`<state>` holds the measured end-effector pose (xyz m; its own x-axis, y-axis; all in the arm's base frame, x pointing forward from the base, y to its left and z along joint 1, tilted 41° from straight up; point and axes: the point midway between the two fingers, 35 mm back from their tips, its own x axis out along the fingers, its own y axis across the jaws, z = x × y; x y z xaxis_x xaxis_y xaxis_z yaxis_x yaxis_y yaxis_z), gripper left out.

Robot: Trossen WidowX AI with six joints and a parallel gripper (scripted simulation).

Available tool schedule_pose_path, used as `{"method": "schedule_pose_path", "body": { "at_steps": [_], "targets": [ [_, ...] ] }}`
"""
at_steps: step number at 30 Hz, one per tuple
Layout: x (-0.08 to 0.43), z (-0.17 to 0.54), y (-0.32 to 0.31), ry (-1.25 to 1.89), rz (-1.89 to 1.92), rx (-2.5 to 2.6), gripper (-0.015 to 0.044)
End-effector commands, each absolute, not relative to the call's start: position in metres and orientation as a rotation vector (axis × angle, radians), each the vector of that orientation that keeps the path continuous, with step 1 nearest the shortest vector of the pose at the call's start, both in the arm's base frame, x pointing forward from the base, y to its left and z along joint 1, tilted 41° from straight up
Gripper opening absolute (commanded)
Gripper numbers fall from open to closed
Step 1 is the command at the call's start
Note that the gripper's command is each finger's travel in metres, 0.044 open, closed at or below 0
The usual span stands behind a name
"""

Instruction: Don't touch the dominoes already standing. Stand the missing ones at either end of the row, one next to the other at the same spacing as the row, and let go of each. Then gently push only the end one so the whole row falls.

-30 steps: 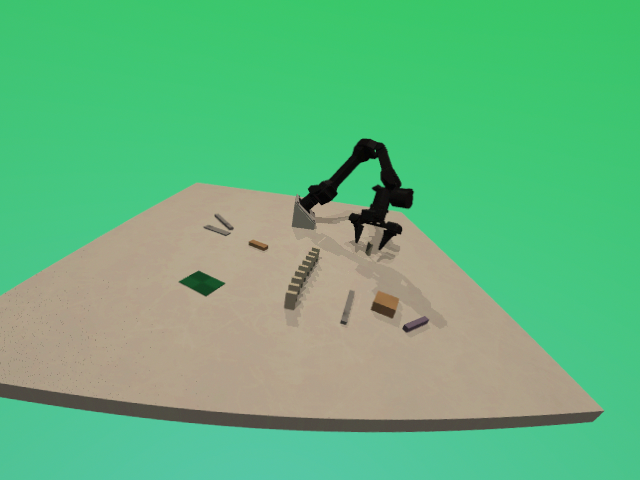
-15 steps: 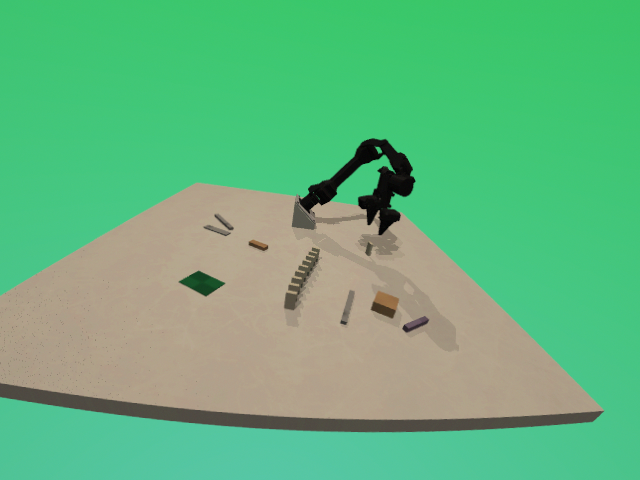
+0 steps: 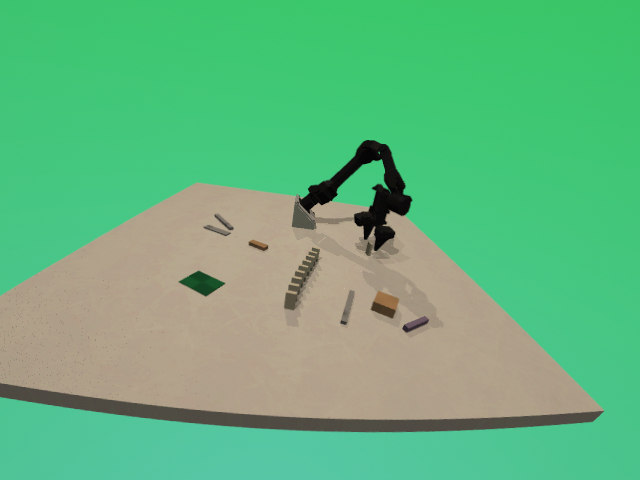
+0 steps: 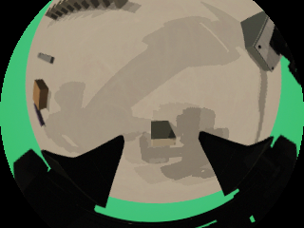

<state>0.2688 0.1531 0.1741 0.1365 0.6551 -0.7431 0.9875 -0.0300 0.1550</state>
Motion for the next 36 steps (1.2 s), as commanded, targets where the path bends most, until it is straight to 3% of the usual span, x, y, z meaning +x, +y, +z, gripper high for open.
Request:
{"method": "schedule_pose_path", "body": {
  "at_steps": [1, 10, 23, 36],
  "targets": [
    [0.270, 0.170, 0.156, 1.583, -0.644, 1.758, 0.0440],
    [0.271, 0.161, 0.164, 1.583, -0.643, 1.759, 0.0440],
    [0.271, 0.161, 0.164, 1.583, -0.643, 1.759, 0.0107],
    [0.273, 0.188, 0.138, 1.579, -0.651, 1.747, 0.0107]
  ]
}}
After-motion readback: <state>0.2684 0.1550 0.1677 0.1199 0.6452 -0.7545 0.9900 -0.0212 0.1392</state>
